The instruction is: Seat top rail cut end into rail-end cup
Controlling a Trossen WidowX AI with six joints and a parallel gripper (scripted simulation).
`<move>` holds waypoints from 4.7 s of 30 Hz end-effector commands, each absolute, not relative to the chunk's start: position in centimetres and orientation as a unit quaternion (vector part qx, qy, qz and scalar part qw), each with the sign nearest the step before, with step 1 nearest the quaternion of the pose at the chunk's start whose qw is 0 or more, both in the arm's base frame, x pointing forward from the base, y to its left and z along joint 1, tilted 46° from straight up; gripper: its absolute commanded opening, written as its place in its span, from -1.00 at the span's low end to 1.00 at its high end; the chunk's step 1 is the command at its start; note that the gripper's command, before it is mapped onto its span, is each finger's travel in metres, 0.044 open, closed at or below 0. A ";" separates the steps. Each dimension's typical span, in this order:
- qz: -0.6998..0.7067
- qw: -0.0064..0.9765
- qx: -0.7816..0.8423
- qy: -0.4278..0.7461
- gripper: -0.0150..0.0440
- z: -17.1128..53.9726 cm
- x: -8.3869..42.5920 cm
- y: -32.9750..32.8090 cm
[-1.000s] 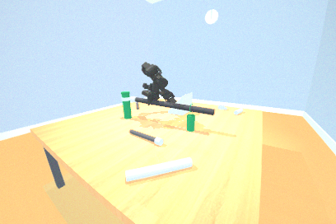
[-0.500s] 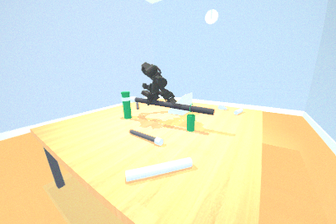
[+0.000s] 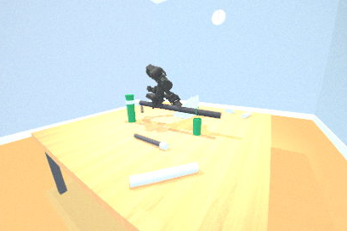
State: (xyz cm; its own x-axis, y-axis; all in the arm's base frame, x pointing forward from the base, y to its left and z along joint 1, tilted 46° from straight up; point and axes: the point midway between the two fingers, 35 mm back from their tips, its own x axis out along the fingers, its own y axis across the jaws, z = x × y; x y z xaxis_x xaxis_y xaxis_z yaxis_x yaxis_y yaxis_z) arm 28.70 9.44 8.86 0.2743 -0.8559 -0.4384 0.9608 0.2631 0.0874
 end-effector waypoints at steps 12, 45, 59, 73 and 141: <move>-0.582 0.780 0.171 0.153 -0.49 9.4 28.9 9.2; -0.582 0.780 0.171 0.153 -0.49 10.7 29.4 8.5; -0.582 0.780 0.170 0.153 -0.49 10.9 29.3 8.1; -0.582 0.780 0.170 0.153 -0.49 11.2 29.2 7.6; -0.496 0.817 0.207 0.208 1.00 12.9 26.2 15.8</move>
State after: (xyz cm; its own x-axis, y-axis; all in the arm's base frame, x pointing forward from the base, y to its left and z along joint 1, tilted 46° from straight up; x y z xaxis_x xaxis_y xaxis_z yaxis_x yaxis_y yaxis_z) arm 26.31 15.74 12.84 0.4228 -0.7268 -0.5413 0.8971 0.4202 0.1366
